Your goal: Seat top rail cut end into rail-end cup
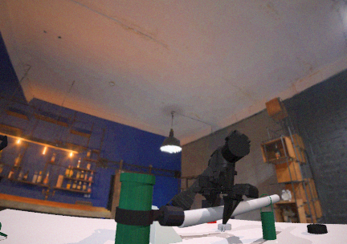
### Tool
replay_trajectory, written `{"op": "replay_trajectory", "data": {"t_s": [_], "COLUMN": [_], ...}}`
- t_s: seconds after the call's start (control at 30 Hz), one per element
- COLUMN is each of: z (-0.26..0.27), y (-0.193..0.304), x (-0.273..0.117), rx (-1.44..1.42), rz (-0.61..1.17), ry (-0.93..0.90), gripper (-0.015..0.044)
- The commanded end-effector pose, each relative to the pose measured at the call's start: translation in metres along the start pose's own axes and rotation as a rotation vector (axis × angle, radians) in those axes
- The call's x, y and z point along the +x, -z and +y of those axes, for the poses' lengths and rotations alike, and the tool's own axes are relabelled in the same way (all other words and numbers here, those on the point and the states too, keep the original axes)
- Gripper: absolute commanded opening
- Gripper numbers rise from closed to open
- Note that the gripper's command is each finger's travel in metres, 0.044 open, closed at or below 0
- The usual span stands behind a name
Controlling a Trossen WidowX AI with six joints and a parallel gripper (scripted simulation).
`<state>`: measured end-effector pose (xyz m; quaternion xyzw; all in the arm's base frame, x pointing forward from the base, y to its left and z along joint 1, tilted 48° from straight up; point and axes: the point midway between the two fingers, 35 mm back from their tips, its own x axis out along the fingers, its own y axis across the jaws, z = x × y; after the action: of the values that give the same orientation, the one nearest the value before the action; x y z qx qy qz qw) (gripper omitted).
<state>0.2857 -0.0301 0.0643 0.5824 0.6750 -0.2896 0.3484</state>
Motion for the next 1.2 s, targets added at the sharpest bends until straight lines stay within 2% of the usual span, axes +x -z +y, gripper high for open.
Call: {"op": "replay_trajectory", "data": {"t_s": [0.0,1.17], "z": [-0.0001,0.0012], "y": [0.0014,0.0098], "x": [-0.0029,-0.0115], "rx": [0.003,0.003], "rz": [-0.001,0.0], "ry": [-0.005,-0.005], "gripper": [0.0,0.0]}}
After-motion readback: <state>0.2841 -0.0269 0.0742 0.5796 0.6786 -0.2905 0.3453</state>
